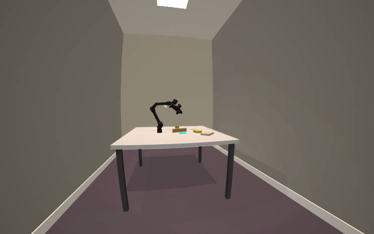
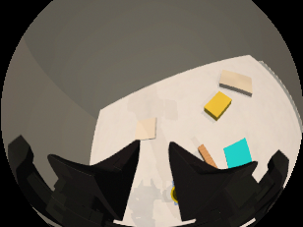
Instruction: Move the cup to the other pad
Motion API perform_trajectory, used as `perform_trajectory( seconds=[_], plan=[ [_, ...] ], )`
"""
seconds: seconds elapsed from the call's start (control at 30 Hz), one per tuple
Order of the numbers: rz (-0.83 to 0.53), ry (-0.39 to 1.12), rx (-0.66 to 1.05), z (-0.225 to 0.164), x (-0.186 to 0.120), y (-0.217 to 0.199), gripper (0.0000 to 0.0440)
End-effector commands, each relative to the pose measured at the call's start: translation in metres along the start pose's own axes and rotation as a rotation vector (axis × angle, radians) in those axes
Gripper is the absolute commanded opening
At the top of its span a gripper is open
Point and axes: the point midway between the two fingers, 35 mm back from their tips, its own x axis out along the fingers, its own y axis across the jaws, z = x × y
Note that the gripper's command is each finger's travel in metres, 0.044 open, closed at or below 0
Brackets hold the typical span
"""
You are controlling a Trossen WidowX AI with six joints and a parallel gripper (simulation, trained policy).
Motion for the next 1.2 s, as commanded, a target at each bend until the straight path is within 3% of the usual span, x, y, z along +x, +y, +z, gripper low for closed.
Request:
perform_trajectory(
  seconds=[0.0, 0.57, 1.17],
  plan=[
    [-0.008, 0.039, 0.045, -0.003, 0.0, 0.005, 0.0137],
    [-0.142, 0.246, 0.271, -0.029, 0.005, 0.013, 0.0142],
    [-0.376, 0.419, 0.405, -0.062, 0.012, 0.0, 0.0149]
  ],
)
